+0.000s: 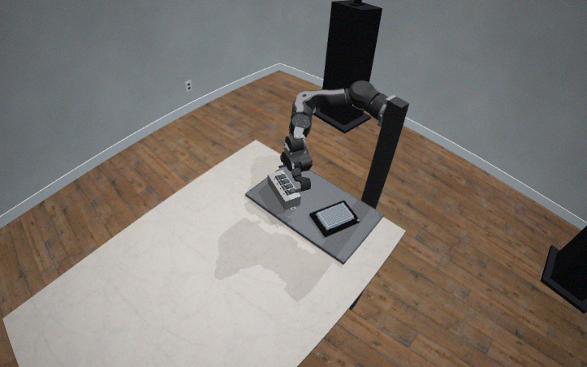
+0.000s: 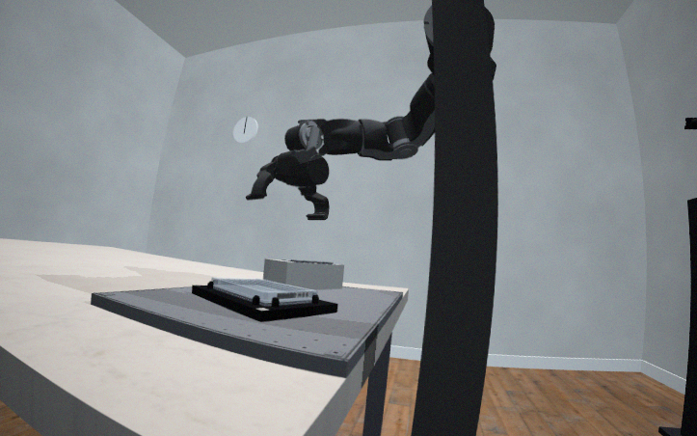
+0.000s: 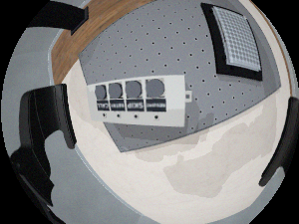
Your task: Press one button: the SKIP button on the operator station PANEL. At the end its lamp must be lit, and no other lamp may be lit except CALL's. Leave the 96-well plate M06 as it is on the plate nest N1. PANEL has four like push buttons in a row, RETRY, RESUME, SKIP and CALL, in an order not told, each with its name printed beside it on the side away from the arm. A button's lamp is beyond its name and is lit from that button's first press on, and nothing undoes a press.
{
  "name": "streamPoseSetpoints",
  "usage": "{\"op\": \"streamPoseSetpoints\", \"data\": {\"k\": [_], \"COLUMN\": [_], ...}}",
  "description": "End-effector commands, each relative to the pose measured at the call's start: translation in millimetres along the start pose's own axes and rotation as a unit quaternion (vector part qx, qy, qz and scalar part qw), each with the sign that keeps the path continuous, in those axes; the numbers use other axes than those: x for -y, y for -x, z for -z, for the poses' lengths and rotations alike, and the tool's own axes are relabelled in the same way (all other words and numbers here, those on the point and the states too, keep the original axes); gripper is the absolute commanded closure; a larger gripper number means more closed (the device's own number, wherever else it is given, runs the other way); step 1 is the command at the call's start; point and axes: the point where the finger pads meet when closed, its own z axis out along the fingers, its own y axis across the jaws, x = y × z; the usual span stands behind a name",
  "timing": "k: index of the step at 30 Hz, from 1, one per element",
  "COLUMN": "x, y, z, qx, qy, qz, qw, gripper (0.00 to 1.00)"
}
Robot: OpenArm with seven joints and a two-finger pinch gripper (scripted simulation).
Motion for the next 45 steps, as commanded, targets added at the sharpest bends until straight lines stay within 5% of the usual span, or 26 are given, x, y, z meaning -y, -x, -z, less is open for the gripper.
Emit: {"op": "streamPoseSetpoints", "data": {"k": [1, 6, 45], "x": [-0.4, 38.9, 38.9], "y": [0.6, -19.4, -19.4], "z": [1.7, -6.9, -6.9], "qx": [0.001, -0.006, -0.006], "qy": [-0.001, -0.046, -0.046], "qz": [0.003, 0.028, 0.028], "qw": [1.0, 0.9985, 0.9985], "gripper": [0.0, 0.0, 0.0]}}
